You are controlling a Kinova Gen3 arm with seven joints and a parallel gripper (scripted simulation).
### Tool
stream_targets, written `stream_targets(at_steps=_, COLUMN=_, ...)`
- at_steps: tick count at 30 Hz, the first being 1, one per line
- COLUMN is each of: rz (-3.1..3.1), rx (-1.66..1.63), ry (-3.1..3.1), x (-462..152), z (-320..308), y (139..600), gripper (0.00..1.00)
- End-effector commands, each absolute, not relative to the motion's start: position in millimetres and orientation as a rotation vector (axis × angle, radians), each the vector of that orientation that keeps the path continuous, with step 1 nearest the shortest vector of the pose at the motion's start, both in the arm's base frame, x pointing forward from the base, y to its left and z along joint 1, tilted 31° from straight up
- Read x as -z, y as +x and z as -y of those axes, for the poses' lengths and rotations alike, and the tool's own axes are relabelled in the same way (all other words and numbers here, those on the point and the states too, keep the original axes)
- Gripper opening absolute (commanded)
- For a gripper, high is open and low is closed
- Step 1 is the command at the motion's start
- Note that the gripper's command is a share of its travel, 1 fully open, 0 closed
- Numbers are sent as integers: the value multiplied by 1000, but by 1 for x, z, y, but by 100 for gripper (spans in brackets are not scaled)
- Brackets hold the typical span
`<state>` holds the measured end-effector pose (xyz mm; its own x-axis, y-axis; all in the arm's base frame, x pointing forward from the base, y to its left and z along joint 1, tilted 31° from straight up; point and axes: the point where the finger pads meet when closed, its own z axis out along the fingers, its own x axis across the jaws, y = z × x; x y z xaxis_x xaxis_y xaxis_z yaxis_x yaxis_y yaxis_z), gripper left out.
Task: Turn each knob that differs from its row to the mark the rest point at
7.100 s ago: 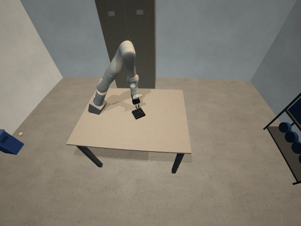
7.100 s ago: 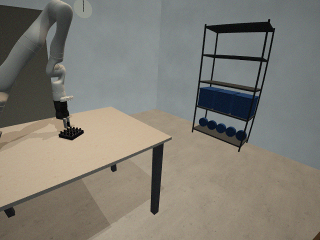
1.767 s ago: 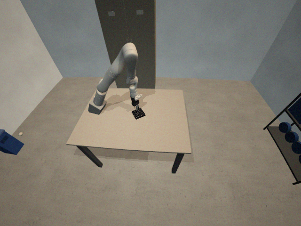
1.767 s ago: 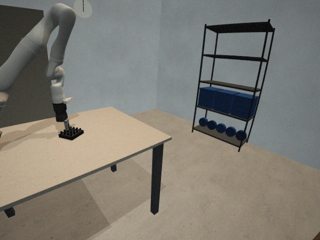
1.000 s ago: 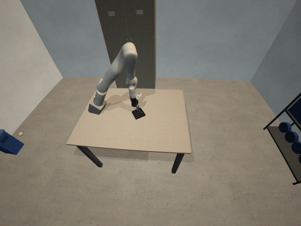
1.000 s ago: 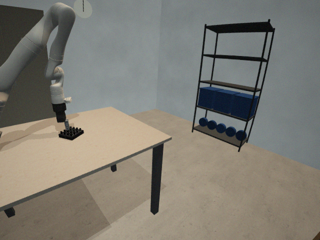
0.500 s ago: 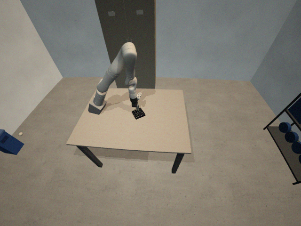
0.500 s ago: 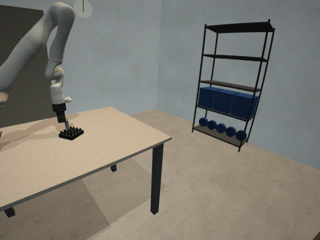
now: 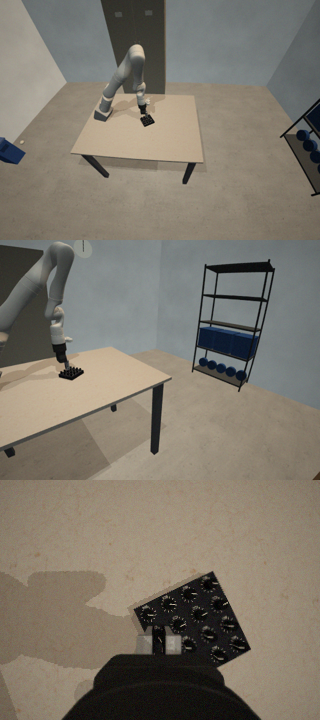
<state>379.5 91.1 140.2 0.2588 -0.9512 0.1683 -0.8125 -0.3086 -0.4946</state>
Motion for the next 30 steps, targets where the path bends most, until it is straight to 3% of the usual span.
stream_targets(at_steps=1, rz=-1592, rx=642, ry=-2257, x=-141, z=-91, y=380, gripper=30)
stream_targets(at_steps=30, rz=-1254, rx=716, ry=-2525, x=-141, z=-91, y=380, gripper=30)
